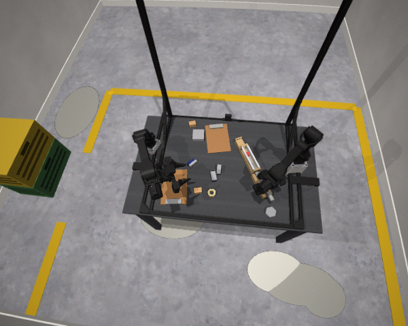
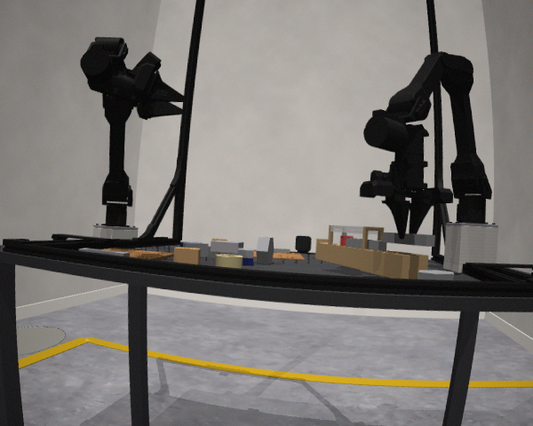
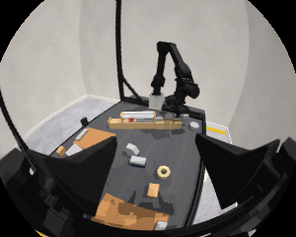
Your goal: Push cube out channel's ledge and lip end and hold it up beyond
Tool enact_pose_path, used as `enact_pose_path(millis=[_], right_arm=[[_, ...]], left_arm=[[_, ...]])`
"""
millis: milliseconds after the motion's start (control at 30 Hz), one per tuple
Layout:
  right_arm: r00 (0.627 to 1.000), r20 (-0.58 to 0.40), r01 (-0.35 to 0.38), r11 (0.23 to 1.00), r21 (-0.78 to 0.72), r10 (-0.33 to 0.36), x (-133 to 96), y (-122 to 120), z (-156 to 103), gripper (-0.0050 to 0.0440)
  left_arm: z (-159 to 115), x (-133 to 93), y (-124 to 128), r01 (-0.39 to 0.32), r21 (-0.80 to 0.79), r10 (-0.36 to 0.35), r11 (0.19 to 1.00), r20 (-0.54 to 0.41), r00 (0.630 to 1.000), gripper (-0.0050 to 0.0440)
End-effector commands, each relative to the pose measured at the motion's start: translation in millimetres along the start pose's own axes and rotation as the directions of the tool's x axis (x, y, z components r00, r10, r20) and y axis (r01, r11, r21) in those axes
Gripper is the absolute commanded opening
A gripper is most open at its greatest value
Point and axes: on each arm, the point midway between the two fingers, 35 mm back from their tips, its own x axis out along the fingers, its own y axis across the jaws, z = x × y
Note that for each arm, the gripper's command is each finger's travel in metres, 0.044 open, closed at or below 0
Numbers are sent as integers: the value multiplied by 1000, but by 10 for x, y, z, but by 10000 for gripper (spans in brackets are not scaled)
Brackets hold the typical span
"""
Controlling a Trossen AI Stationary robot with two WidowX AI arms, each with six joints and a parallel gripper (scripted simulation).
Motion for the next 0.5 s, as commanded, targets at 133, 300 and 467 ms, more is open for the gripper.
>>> enact_pose_path(millis=[133, 300, 467], right_arm=[[1000, 2, 0, 1000, 0, 0, -2, -1, 2, 400], [1000, 2, 0, 1000, 0, 0, -2, -1, 2, 400], [1000, 2, 0, 1000, 0, 0, -2, -1, 2, 400]], left_arm=[[2, 85, -17, -2, 5, 2, 1000, -2, 1000, 40], [2, 167, -18, -2, 5, 2, 1000, -2, 1000, 40], [-4, 149, 12, -14, 4, 14, 1000, -5, 1000, 64]])
